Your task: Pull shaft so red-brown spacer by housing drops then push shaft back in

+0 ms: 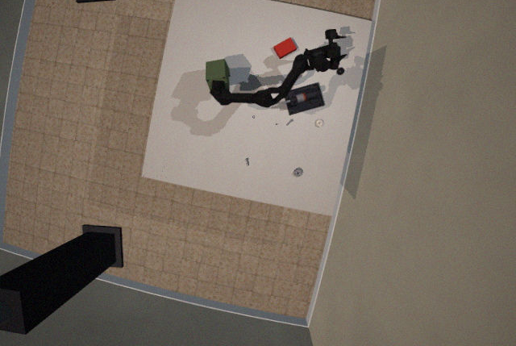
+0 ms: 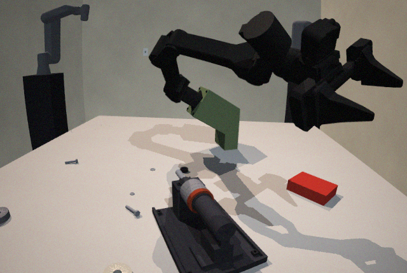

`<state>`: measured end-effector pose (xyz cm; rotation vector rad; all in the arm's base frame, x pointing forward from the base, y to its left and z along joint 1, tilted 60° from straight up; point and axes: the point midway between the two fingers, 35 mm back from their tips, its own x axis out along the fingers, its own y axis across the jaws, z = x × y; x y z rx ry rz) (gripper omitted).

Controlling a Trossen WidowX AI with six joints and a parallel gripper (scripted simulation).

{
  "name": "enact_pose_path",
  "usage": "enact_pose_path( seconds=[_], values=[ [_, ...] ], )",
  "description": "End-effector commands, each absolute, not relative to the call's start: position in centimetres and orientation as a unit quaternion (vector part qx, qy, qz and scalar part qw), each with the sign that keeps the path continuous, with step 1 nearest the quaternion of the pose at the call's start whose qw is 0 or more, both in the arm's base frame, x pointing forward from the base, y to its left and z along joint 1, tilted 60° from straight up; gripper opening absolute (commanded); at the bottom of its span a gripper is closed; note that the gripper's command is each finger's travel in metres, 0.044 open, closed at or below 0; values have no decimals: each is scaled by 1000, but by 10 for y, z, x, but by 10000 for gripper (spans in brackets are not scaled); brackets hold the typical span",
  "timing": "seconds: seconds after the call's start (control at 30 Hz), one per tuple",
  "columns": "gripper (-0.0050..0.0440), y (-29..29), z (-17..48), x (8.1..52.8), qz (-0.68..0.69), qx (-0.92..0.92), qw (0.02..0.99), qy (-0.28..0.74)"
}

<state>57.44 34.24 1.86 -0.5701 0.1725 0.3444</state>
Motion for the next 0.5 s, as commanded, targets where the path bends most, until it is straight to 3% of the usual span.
enact_pose_path(
  seconds=[0.0,0.1,0.47],
  values=[
    [400,342,19,574,169,-279,941,85],
    [440,336,15,573,161,-281,940,110],
    [440,263,8,543,53,-297,903,306]
  ],
)
